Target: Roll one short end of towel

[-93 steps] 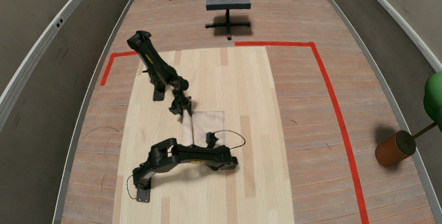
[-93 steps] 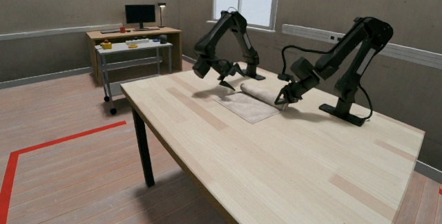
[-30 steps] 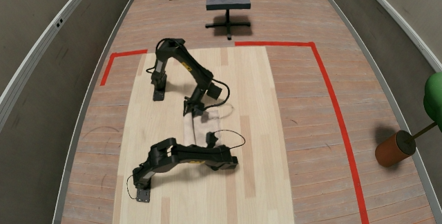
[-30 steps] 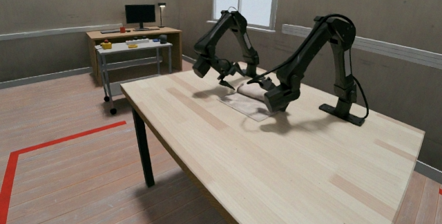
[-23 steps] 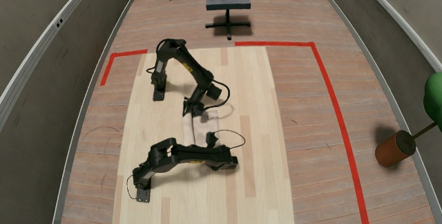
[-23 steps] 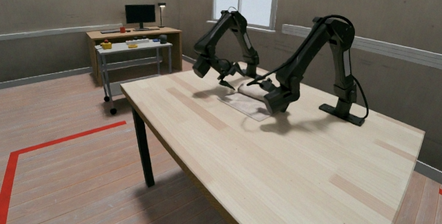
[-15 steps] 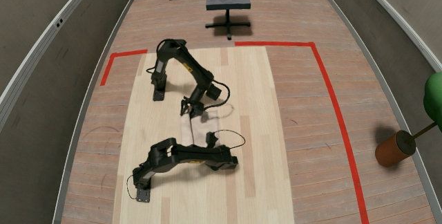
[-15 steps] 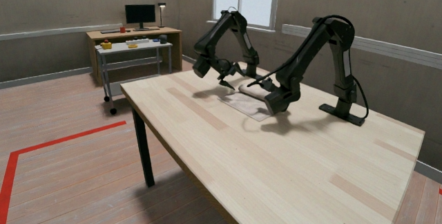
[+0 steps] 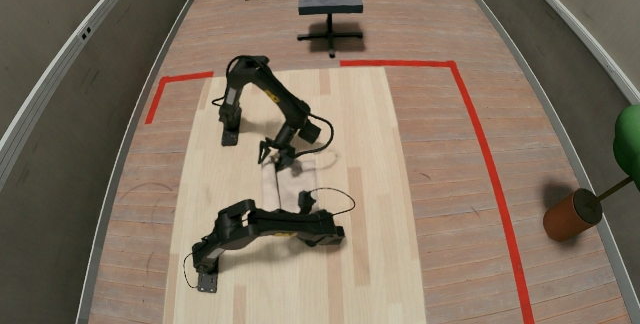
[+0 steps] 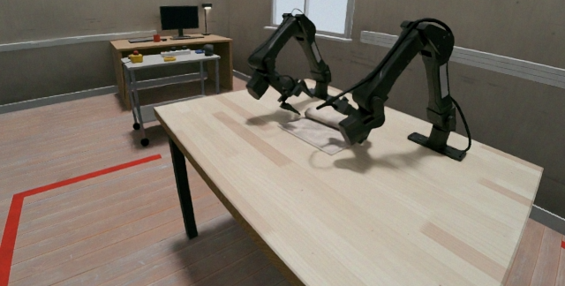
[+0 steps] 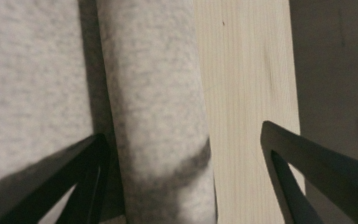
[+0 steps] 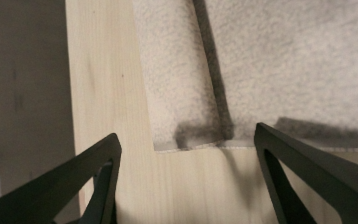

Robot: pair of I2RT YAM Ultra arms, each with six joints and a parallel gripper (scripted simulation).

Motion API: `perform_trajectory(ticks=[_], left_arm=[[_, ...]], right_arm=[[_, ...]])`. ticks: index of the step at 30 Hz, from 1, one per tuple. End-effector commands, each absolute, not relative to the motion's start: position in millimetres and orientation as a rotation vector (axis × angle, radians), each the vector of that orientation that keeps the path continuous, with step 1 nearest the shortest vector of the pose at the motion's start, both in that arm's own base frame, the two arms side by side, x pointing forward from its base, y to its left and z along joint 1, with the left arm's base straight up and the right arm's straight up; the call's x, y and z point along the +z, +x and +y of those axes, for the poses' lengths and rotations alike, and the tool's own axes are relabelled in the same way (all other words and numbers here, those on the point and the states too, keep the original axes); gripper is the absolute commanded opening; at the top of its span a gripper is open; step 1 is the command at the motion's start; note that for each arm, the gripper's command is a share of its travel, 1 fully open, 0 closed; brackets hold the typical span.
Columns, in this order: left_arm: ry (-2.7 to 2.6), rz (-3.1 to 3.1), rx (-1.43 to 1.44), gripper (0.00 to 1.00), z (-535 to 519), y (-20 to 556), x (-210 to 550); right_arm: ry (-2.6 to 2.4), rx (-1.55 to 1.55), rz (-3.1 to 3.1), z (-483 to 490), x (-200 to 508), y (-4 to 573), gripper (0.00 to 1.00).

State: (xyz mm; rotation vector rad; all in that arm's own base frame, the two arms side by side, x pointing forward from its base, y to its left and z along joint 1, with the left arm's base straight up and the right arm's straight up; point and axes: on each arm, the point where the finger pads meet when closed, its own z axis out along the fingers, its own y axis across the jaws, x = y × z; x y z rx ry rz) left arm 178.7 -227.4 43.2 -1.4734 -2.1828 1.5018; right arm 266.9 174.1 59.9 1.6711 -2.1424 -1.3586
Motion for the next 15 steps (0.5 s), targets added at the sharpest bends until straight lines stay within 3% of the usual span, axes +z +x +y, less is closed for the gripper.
perform_trajectory(ticks=[1, 15], left_arm=[[-1.576, -2.217, 1.495, 0.85, -219, 203, 55], [-1.576, -2.217, 1.495, 0.85, -184, 229, 83]], right_arm=[[1.715, -1.408, -2.026, 177, 79, 278, 0.85], [1.715, -1.408, -2.026, 177, 79, 278, 0.85]])
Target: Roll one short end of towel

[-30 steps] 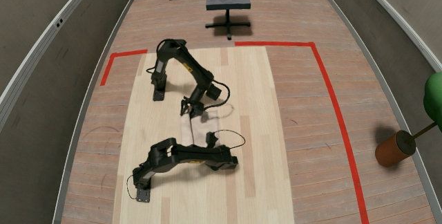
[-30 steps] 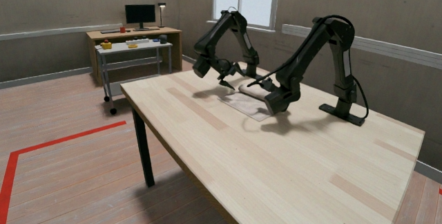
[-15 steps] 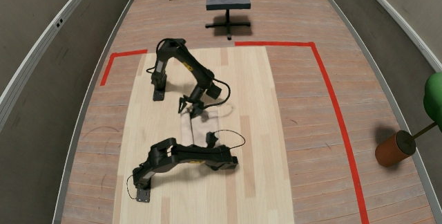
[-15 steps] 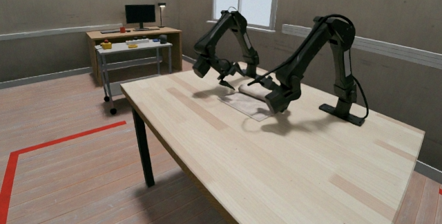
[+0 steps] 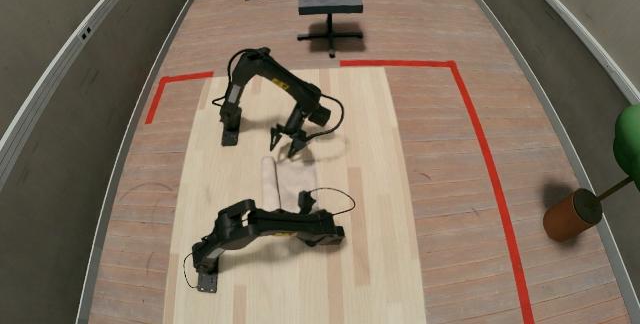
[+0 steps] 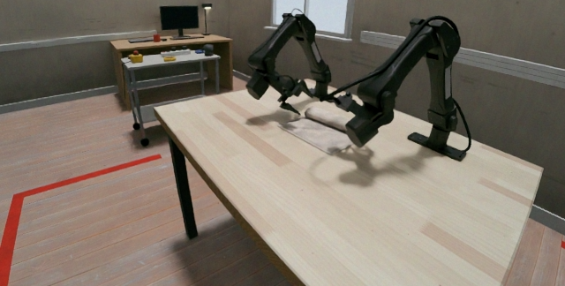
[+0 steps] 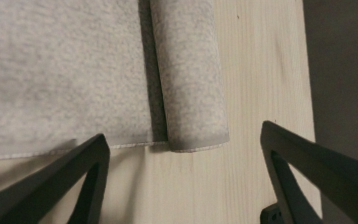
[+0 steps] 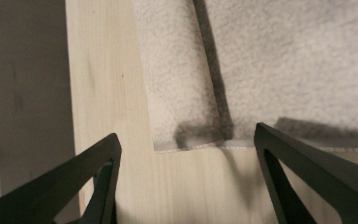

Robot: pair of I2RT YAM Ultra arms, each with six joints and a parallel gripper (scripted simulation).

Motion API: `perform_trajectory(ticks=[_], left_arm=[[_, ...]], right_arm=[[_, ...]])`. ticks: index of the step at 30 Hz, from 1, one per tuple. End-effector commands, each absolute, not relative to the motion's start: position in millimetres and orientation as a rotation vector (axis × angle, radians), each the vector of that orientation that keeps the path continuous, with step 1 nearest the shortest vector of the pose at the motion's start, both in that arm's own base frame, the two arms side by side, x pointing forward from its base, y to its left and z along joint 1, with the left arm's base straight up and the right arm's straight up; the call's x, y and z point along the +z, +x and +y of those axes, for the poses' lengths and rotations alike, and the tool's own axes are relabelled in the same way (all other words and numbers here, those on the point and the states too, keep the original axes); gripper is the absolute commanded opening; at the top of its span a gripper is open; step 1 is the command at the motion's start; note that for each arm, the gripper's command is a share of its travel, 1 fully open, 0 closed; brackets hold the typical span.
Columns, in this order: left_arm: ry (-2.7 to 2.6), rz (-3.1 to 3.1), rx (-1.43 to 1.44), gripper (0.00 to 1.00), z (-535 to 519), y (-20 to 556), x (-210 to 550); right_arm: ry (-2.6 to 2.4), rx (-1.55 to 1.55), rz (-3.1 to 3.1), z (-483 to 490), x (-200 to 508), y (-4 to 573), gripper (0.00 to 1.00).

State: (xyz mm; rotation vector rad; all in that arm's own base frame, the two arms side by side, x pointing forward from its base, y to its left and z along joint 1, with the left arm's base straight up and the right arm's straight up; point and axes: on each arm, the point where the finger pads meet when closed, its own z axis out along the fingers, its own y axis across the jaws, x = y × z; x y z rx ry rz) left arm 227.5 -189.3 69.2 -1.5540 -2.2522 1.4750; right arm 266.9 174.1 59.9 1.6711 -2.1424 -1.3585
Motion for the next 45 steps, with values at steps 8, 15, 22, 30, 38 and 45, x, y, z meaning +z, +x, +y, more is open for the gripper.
perform_trajectory(ticks=[8, 15, 22, 30, 38, 45], left_arm=[[-1.626, -2.239, 1.457, 0.85, -179, 228, 87], [-1.791, -2.303, 1.323, 0.85, -163, 225, 103], [-2.028, -2.380, 1.101, 0.85, -139, 220, 125], [-2.256, -2.432, 0.849, 0.85, -114, 215, 148], [-2.544, -2.456, 0.461, 0.85, -82, 208, 177], [-2.691, -2.444, 0.221, 0.85, -64, 204, 194]], right_arm=[[1.754, -1.370, -2.057, 173, 84, 275, 0.85], [1.881, -1.235, -2.154, 159, 99, 265, 0.85], [2.062, -1.013, -2.285, 138, 123, 249, 0.85], [2.232, -0.761, -2.398, 118, 145, 234, 0.85], [2.438, -0.372, -2.518, 90, 176, 213, 0.85], [2.540, -0.130, -2.566, 75, 193, 202, 0.85]])
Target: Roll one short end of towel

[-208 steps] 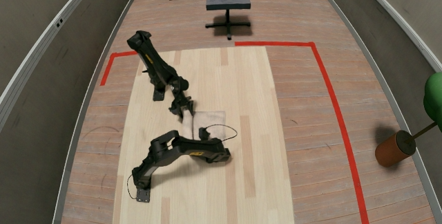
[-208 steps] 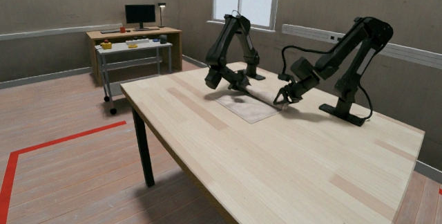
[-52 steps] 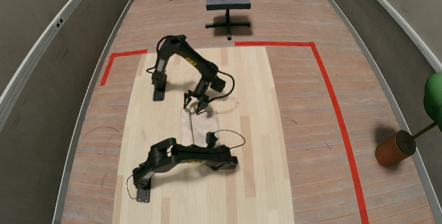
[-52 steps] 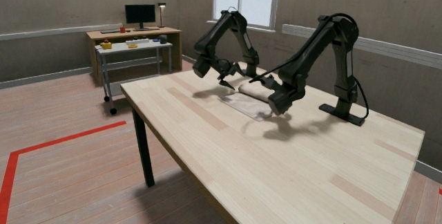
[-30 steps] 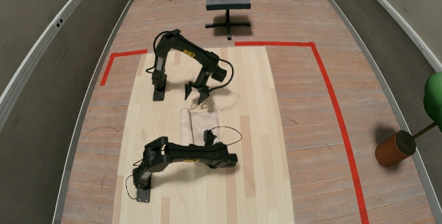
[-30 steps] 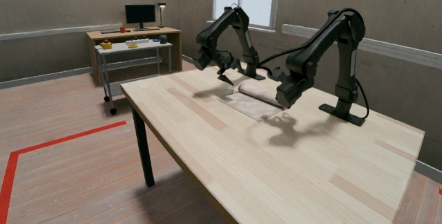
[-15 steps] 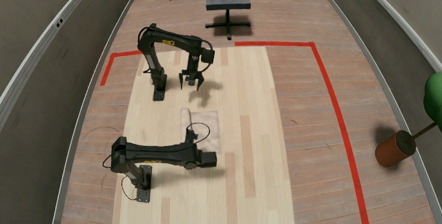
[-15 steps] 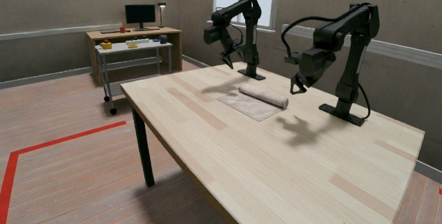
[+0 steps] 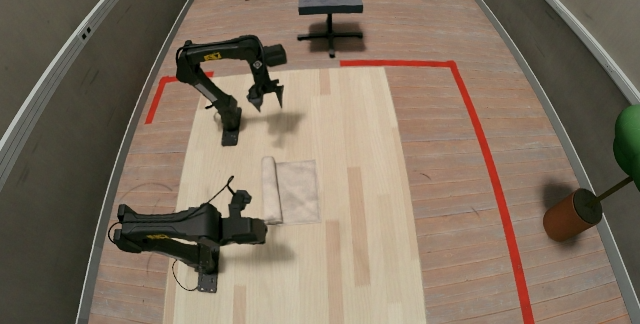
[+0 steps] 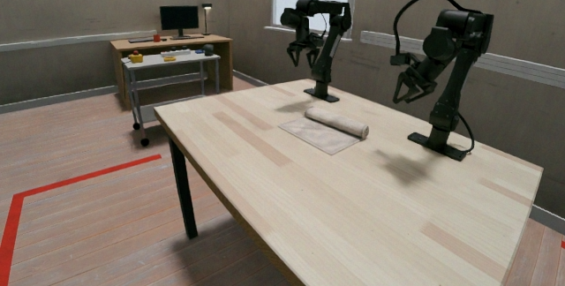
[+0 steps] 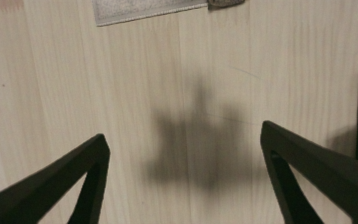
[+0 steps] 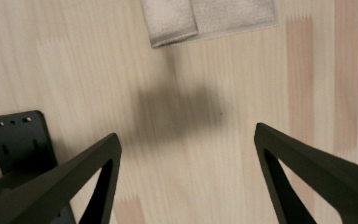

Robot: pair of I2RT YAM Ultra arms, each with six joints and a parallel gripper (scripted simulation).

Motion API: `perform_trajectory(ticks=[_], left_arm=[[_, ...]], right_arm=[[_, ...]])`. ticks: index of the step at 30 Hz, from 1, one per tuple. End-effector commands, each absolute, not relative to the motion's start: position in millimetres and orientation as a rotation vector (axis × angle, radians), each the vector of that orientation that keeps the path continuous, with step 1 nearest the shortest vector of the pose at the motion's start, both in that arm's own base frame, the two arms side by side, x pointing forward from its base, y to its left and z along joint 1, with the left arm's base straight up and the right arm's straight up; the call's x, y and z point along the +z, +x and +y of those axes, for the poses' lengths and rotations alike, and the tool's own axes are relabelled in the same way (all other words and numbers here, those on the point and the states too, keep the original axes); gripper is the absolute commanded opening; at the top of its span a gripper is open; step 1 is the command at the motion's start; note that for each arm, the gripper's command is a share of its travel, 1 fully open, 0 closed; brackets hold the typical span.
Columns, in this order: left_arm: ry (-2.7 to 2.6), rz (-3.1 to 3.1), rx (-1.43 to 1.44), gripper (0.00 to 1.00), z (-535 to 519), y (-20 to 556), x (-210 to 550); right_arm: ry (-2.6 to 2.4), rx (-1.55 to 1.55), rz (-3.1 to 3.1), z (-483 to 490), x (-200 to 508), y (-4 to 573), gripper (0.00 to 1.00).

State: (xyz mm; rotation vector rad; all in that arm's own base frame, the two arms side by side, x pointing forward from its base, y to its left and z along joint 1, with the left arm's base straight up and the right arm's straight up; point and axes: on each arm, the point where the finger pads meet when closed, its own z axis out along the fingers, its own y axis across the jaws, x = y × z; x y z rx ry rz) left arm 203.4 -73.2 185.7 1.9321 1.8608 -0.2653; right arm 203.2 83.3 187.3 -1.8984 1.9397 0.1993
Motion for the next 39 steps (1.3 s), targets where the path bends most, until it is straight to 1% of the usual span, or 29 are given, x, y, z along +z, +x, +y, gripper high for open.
perform_trajectory(ticks=[1, 7, 12, 39], left_arm=[[1.953, 1.754, -0.127, 0.85, -61, 203, 197], [1.953, 1.661, 0.037, 0.85, -45, 200, 212], [1.950, 1.615, 0.112, 0.85, -38, 198, 219], [1.949, 1.607, 0.125, 0.85, -36, 198, 220]], right_arm=[[-1.871, 0.062, 1.883, 72, 196, 200, 0.85], [-1.835, -0.103, 1.810, 58, 212, 189, 0.85], [-1.816, -0.178, 1.775, 52, 219, 185, 0.85], [-1.813, -0.191, 1.768, 51, 220, 184, 0.85]])
